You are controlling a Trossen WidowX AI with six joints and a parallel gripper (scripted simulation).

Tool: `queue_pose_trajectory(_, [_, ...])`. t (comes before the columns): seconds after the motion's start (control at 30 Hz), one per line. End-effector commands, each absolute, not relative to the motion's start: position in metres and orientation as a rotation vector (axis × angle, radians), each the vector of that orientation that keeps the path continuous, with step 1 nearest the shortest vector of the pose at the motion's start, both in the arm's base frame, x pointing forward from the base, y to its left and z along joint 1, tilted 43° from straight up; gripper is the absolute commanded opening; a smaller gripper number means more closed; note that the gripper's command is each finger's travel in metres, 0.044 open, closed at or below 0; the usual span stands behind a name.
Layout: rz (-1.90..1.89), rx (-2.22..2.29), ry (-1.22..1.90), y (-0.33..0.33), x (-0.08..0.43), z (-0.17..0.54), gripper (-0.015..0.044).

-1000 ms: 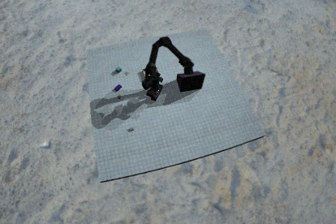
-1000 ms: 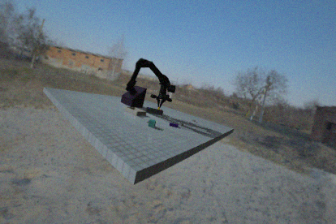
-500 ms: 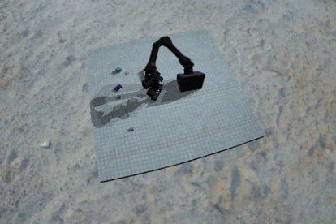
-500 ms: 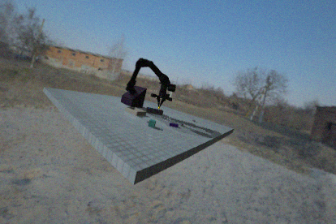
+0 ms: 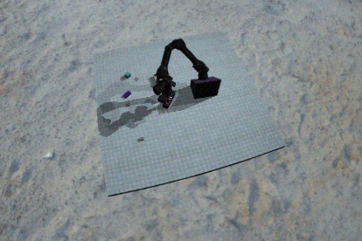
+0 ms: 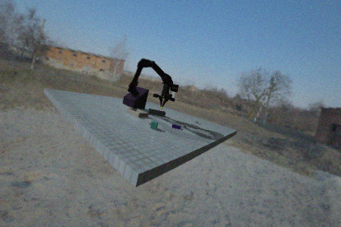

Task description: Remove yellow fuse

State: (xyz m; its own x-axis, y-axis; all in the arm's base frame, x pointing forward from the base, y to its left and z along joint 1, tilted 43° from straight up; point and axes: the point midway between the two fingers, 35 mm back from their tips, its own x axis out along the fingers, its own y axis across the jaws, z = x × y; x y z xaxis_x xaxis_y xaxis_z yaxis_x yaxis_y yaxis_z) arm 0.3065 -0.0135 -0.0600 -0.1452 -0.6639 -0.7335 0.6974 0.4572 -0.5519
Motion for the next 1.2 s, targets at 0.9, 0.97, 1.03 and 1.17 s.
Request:
queue_pose_trajectory(0.9, [-1.156,0.061,1.253,-0.083,0.312,0.032,0.0000])
queue_pose_trajectory(0.97, [-1.156,0.060,1.252,-0.094,0.310,0.041,0.0000])
queue_pose_trajectory(1.03, [-1.157,0.059,1.250,-0.104,0.307,0.051,0.0000])
queue_pose_trajectory(1.17, [-1.161,0.055,1.248,-0.124,0.298,0.070,0.0000])
